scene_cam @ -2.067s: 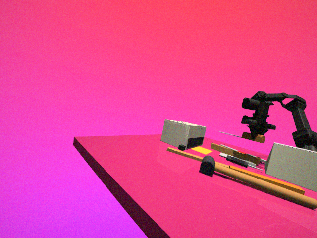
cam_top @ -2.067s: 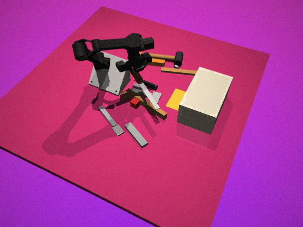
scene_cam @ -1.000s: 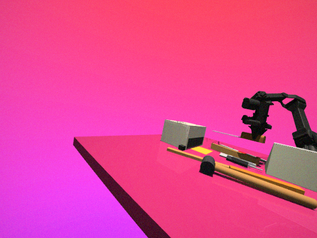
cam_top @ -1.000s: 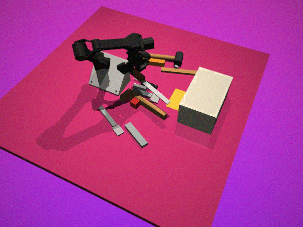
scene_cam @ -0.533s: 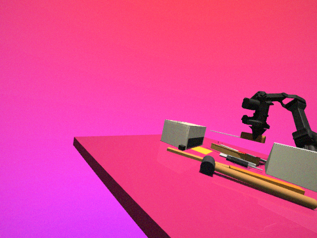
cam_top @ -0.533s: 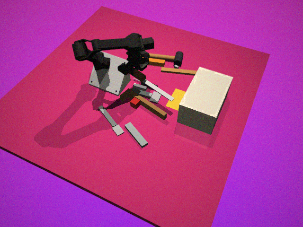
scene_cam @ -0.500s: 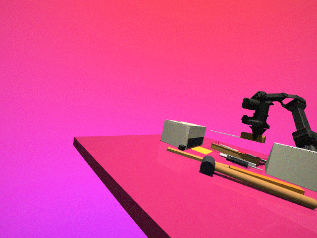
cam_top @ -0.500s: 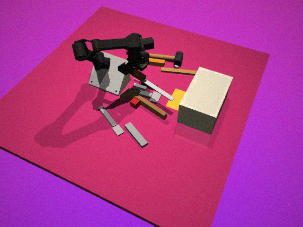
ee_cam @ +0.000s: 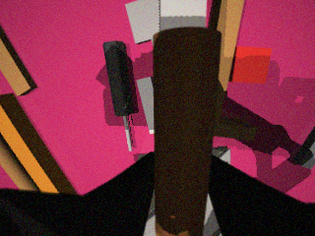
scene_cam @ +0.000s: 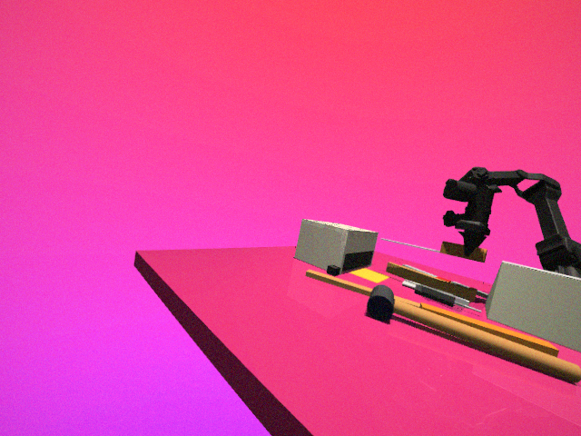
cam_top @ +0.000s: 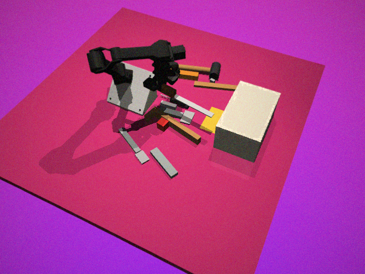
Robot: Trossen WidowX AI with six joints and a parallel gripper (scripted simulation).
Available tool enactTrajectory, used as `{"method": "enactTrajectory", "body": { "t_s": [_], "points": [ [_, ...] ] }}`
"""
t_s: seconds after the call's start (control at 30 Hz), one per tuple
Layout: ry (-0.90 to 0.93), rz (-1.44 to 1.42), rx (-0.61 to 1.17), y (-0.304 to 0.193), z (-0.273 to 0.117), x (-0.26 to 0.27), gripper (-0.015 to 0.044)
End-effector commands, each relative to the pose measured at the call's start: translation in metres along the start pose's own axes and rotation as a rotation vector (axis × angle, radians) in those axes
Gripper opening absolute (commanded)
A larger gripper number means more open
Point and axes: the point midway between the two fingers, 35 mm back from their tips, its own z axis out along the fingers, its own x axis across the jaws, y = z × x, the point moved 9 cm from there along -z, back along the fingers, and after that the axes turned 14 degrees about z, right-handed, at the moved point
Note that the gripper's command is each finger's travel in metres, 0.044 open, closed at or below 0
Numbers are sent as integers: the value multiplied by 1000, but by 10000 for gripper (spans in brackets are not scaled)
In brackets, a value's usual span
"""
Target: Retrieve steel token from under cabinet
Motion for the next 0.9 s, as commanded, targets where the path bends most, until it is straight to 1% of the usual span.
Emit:
{"method": "enactTrajectory", "body": {
  "t_s": [0.0,0.47,0.87],
  "points": [
    [2,-39,-11,-1,-1,0,0],
    [1,-115,-11,-1,0,3,0],
    [2,-133,-11,-5,12,18,0]
  ]
}}
